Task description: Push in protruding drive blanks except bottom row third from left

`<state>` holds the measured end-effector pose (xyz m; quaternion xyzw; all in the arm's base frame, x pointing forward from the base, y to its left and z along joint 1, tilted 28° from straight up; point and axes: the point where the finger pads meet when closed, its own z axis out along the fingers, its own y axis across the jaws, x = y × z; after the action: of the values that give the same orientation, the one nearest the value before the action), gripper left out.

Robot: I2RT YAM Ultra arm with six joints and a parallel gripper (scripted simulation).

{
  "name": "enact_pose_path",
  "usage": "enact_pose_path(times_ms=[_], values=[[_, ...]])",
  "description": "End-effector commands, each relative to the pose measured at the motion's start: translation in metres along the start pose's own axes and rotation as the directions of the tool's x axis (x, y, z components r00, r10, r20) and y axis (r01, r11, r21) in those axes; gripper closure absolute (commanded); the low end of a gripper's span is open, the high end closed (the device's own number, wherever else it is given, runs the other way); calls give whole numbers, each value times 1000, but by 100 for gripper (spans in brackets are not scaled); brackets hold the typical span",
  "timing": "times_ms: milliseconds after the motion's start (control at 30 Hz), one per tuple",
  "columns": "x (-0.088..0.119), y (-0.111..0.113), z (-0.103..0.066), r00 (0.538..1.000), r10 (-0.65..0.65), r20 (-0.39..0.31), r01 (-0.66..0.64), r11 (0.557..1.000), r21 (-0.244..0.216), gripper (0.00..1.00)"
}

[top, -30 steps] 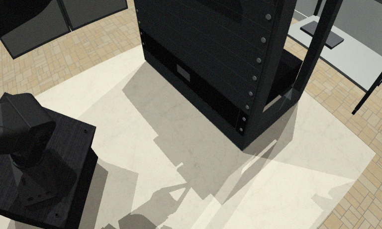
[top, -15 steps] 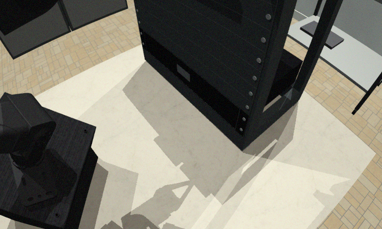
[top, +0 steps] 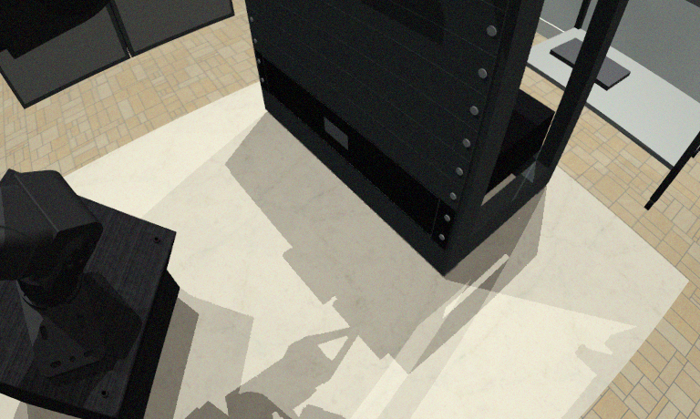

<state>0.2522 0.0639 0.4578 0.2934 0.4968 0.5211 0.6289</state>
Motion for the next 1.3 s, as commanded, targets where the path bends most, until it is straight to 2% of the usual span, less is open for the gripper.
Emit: enact_pose_path(times_ms=[0, 1267], values=[[3, 8, 7, 1000, -9, -27, 9, 1000, -7, 100], [2, 13, 13, 1000, -3, -24, 3, 1000, -19, 100]])
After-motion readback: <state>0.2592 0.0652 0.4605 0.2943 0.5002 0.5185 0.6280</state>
